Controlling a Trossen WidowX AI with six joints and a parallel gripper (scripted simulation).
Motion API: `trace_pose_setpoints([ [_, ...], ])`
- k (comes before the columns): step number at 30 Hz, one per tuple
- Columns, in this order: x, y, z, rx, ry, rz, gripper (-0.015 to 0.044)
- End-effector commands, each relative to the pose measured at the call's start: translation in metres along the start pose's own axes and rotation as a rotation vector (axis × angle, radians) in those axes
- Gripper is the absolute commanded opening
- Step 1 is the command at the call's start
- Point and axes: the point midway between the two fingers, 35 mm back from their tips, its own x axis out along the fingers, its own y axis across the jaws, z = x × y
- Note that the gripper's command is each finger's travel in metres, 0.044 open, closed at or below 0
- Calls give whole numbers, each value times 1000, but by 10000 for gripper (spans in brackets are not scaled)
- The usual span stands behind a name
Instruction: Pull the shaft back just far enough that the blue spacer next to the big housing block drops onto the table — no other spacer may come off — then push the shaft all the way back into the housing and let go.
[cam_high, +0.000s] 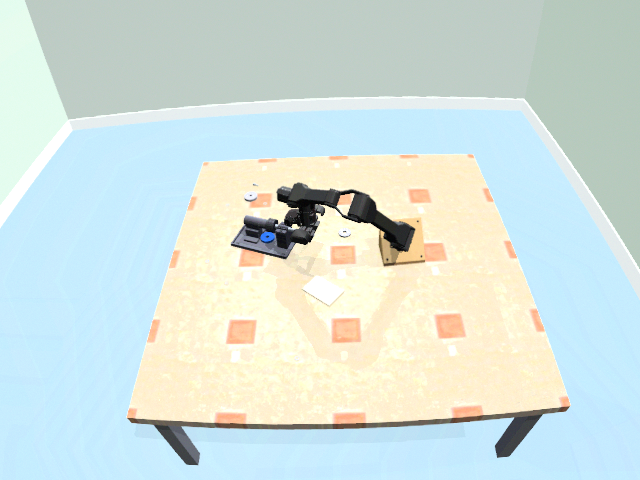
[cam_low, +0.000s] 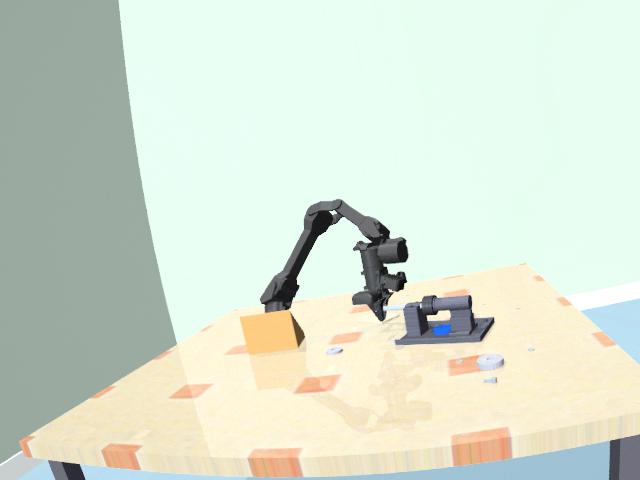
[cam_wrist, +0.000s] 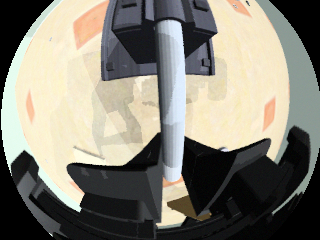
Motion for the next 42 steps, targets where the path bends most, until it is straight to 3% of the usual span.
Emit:
trace_pose_setpoints([
  [1, -1, 0, 4, -2, -6, 1, 0],
  [42, -1, 1, 19, -3, -7, 1, 0],
])
